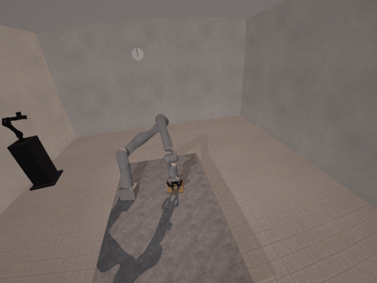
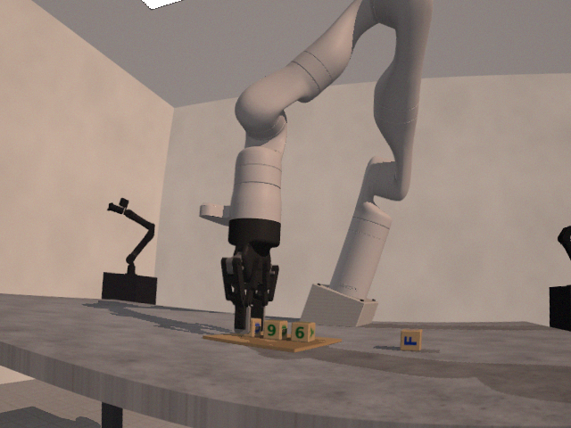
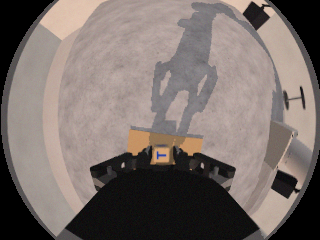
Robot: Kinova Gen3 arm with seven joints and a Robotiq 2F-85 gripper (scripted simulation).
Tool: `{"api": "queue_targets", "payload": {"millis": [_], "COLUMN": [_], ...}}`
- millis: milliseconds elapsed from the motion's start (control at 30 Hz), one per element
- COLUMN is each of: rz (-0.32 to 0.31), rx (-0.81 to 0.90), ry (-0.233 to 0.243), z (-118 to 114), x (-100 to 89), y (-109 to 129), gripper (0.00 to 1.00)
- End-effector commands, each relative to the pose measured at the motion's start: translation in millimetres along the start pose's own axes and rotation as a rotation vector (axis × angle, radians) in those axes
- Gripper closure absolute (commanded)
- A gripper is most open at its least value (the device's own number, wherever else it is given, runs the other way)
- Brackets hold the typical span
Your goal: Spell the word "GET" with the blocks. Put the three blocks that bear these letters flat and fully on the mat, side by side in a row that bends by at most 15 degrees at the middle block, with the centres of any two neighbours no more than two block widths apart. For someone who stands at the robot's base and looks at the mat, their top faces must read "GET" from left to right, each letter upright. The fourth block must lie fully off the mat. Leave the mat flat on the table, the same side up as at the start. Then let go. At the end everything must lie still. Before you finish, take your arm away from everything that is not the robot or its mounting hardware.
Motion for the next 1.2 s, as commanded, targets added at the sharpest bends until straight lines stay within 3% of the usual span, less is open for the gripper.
{"api": "queue_targets", "payload": {"millis": [0, 133, 200, 567, 867, 900, 1167], "rz": [0.000, 0.000, 0.000, 0.000, 0.000, 0.000, 0.000], "rx": [-0.001, -0.001, -0.001, -0.001, -0.001, -0.001, -0.001], "ry": [0.007, 0.007, 0.007, 0.007, 0.007, 0.007, 0.007], "z": [-1.8, -1.7, -1.7, -1.3, -1.3, -1.3, -1.3], "x": [-8.2, -25.4, -25.4, -79.3, -87.5, -87.5, -87.5], "y": [-0.4, -0.4, -0.4, -0.4, -0.4, -0.4, -0.4], "gripper": [0.59, 0.59, 0.59, 0.59, 0.59, 0.00, 0.00]}}
Point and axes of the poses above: the point where the finger pads meet when closed, its own x axis out along the fingers, its own z axis across the jaws, y = z × x, the point moved 6 cm from there along -x, back along the fingers, and after that the axes turned 9 degrees about x, right-handed, at the moved point
